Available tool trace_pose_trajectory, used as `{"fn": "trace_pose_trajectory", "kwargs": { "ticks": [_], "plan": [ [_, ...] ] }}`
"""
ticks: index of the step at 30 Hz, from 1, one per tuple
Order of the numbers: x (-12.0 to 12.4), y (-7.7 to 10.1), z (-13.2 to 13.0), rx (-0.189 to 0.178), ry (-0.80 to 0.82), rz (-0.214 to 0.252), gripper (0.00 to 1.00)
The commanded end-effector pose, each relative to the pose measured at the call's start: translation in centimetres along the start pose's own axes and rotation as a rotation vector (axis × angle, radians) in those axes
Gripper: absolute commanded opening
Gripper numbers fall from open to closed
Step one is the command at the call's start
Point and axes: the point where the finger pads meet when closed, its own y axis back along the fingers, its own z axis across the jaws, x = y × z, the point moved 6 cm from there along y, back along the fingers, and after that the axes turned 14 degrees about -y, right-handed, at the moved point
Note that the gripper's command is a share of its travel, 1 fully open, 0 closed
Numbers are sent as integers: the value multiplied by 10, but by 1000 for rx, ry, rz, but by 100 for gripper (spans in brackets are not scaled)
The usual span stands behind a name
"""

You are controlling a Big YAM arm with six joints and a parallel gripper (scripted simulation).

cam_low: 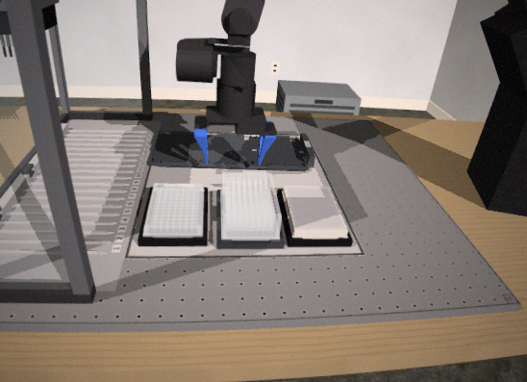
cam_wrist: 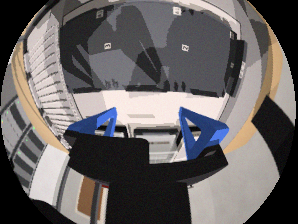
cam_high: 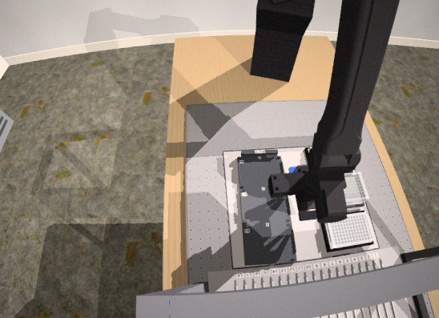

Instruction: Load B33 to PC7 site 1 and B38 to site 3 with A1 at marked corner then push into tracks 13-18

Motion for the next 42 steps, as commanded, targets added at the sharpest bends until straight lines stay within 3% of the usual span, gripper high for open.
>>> {"fn": "trace_pose_trajectory", "kwargs": {
  "ticks": [1,20,42],
  "plan": [
    [-8,-9,13,-26,-10,-5,100],
    [-8,-26,12,-24,-10,-5,100],
    [-8,-26,12,-24,-11,-5,100]
  ]
}}
